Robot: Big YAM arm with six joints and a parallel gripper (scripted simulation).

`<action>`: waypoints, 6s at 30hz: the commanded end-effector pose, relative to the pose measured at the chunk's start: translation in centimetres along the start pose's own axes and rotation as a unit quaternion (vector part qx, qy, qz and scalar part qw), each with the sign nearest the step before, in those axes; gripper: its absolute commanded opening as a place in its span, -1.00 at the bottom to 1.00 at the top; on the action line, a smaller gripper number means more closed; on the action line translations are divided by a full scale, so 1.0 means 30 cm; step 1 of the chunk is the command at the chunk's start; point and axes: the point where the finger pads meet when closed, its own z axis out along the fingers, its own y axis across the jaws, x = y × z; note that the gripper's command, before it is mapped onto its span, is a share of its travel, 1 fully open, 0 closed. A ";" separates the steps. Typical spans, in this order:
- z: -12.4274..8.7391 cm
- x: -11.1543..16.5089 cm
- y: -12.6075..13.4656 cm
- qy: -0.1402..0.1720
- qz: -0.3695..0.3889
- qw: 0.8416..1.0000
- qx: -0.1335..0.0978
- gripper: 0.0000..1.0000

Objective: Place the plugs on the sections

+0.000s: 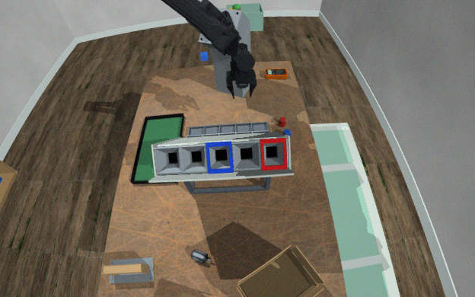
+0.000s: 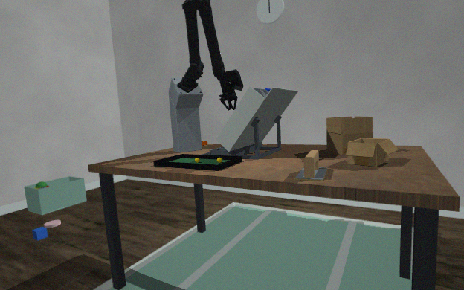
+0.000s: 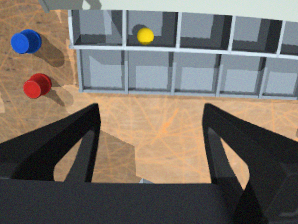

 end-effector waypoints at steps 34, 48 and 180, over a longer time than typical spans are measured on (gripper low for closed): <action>0.287 0.231 0.550 0.103 0.016 0.995 0.004 0.27; 0.311 0.263 0.638 0.114 0.011 0.993 -0.001 0.27; 0.742 0.345 0.618 0.113 0.017 0.993 0.004 0.27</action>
